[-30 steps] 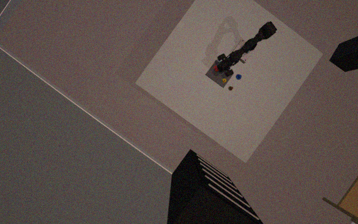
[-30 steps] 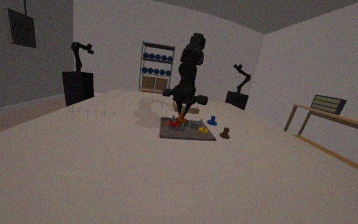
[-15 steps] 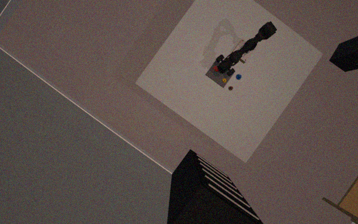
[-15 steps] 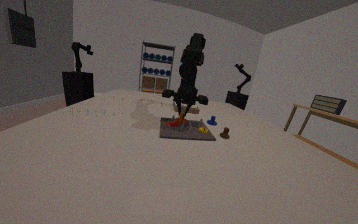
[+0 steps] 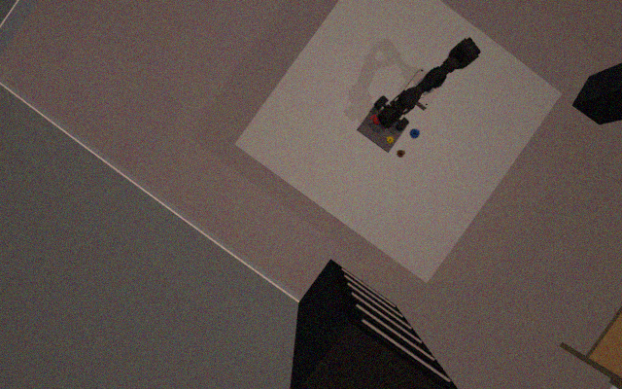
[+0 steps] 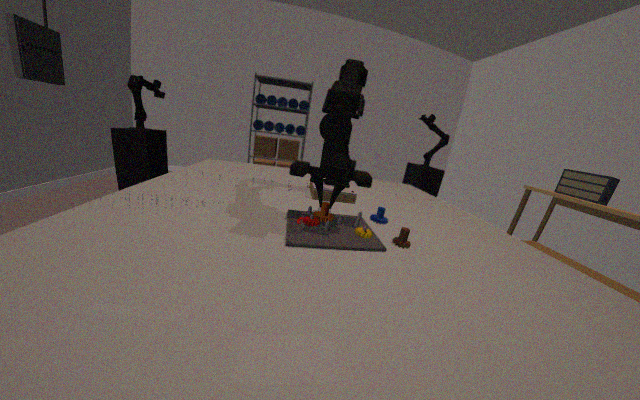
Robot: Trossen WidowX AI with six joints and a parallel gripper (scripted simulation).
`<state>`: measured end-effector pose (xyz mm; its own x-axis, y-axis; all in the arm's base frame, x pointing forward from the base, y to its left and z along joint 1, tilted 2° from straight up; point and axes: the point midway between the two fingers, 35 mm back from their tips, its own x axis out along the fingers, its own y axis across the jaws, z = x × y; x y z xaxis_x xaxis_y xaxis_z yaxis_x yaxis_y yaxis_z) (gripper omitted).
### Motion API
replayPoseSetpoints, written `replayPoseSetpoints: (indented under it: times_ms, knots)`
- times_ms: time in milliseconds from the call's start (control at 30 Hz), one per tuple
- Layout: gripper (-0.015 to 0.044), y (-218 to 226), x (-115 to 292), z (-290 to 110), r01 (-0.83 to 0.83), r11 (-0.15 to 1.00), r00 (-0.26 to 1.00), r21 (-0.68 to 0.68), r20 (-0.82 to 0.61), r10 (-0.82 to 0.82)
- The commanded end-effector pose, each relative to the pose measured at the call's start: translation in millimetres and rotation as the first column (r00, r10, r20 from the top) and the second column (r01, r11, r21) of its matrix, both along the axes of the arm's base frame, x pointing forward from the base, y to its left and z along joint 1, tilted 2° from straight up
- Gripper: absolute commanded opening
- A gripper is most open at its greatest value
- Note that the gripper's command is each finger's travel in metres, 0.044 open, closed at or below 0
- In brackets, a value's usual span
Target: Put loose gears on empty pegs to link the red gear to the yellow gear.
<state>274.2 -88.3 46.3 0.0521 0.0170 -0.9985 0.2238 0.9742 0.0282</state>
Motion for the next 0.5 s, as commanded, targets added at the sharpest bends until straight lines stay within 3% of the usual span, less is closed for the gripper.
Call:
replayPoseSetpoints:
  times_ms: [0, 467]
  knots:
    - [0.0, 0.6, -0.1, -1.4, 0.044, 0.999, 0.999, 0.003, -0.001, -0.044]
    - [0.0, -0.5, -1.0, -3.1, 0.325, 0.946, 0.946, 0.017, -0.008, -0.325]
